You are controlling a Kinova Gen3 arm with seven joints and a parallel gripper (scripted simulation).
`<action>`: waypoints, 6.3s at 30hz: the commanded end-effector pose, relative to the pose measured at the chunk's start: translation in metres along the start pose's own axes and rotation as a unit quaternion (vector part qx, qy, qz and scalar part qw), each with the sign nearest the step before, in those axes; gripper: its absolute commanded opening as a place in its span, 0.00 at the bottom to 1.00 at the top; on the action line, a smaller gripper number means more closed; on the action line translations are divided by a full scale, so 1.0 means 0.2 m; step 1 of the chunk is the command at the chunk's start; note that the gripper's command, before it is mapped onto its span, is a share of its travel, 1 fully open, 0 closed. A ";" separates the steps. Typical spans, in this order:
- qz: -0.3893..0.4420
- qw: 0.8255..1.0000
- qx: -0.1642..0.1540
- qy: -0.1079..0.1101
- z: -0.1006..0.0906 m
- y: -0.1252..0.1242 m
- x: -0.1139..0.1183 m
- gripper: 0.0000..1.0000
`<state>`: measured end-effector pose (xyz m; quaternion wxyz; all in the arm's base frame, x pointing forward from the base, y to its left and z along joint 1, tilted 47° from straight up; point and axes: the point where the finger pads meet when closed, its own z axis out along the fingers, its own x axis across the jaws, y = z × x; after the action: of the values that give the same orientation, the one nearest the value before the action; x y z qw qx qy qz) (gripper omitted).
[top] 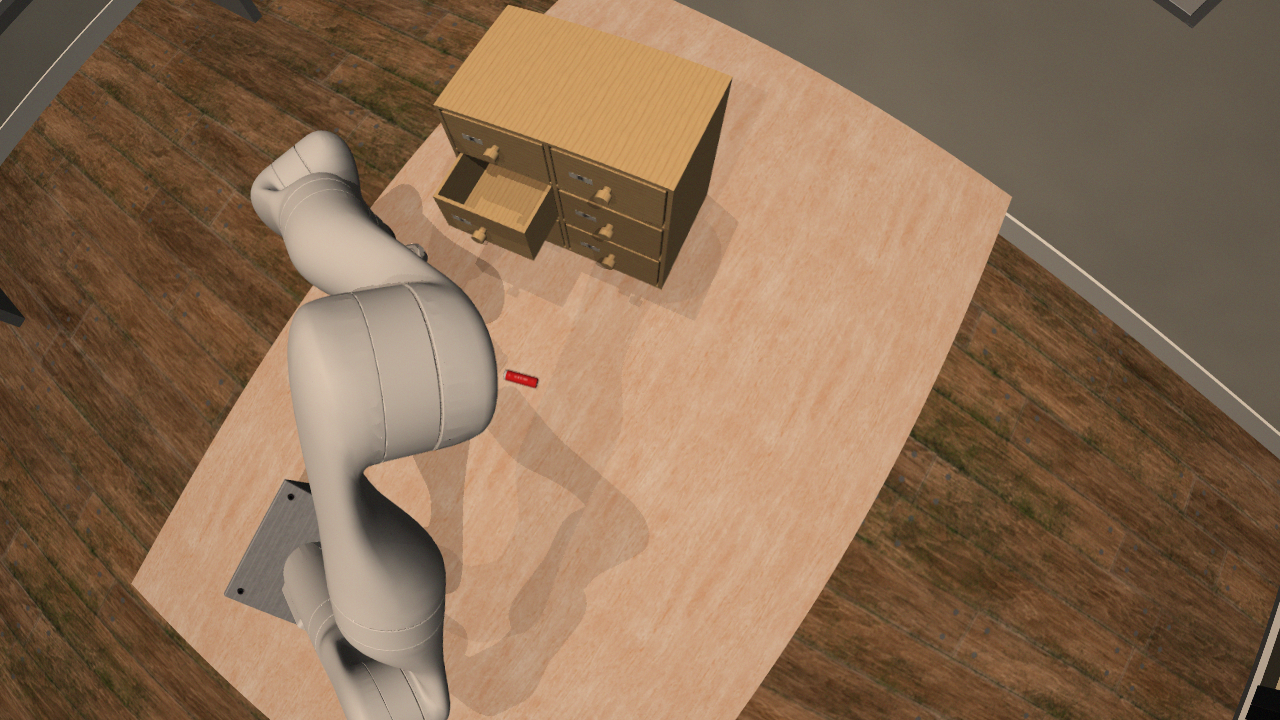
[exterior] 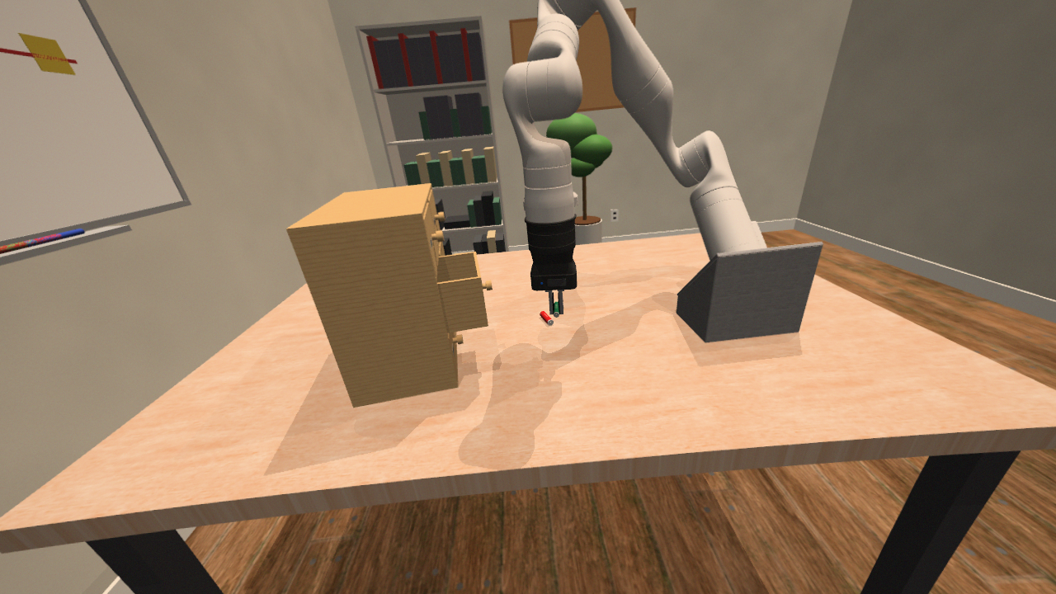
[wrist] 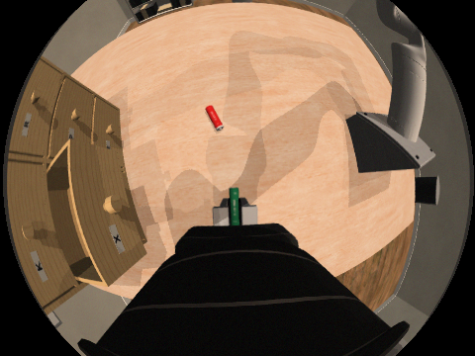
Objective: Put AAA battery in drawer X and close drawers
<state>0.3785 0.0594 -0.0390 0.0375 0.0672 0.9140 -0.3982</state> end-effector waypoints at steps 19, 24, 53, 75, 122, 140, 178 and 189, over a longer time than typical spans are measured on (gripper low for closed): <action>0.209 0.978 -0.002 -0.002 -0.01 -0.10 -0.07 0.24; 0.263 0.965 -0.002 -0.002 -0.01 -0.12 -0.08 0.24; 0.473 0.881 -0.002 -0.001 -0.01 -0.23 -0.15 0.24; 0.565 0.825 -0.002 -0.001 -0.01 -0.28 -0.18 0.24; 0.603 0.798 -0.002 -0.001 -0.02 -0.30 -0.19 0.24; 0.603 0.798 -0.002 -0.001 -0.31 -0.30 -0.19 0.24; 0.603 0.797 -0.009 -0.007 -0.64 -0.30 -0.19 0.24; 0.603 0.796 -0.042 -0.033 -0.64 -0.30 -0.18 0.24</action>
<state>0.4076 0.1054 0.0937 0.2984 0.5955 0.6970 -0.2654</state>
